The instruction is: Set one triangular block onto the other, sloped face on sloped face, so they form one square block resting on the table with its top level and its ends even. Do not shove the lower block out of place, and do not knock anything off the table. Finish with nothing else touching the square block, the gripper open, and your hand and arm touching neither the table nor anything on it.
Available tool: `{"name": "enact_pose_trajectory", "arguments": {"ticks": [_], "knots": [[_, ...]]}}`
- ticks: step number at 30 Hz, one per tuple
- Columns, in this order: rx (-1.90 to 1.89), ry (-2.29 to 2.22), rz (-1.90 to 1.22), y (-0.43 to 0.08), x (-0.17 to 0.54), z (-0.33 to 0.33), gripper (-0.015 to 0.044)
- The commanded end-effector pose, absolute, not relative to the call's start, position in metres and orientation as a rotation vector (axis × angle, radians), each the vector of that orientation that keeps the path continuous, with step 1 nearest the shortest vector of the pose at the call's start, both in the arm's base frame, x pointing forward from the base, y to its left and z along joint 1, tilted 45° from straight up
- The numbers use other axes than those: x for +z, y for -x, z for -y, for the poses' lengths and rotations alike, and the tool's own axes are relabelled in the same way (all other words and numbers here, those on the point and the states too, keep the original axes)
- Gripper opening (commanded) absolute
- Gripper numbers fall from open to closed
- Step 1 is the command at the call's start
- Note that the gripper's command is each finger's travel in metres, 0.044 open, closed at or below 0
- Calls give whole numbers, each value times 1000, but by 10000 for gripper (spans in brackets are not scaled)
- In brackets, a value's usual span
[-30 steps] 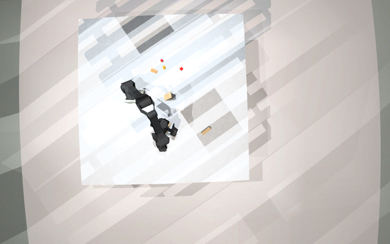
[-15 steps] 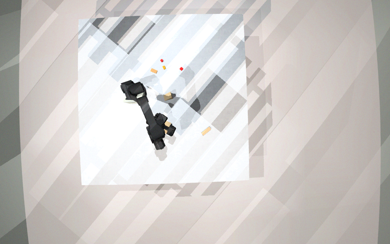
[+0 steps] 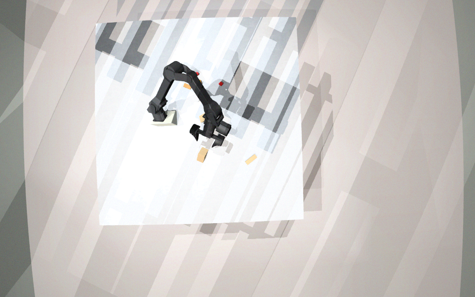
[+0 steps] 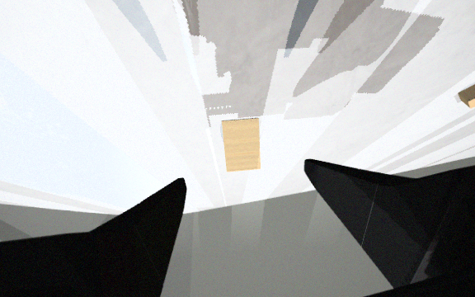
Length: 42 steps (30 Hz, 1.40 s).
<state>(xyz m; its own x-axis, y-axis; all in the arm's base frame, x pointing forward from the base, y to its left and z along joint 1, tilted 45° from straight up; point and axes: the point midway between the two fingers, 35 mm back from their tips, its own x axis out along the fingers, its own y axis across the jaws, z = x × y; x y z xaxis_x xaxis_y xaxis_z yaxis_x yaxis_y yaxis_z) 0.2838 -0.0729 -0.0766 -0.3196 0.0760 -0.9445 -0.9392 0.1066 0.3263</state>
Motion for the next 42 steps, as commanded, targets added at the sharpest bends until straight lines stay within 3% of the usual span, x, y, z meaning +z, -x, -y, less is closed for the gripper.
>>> {"name": "enact_pose_trajectory", "arguments": {"ticks": [1, 9, 20, 35, 42], "knots": [[1287, 974, -1512, -285, -75, 77, 440], [1287, 974, -1512, -285, -80, 77, 440], [1287, 974, -1512, -259, -169, 79, 440], [1287, 974, -1512, -256, -170, 78, 440], [1288, 968, -1511, -256, -170, 77, 256]]}}
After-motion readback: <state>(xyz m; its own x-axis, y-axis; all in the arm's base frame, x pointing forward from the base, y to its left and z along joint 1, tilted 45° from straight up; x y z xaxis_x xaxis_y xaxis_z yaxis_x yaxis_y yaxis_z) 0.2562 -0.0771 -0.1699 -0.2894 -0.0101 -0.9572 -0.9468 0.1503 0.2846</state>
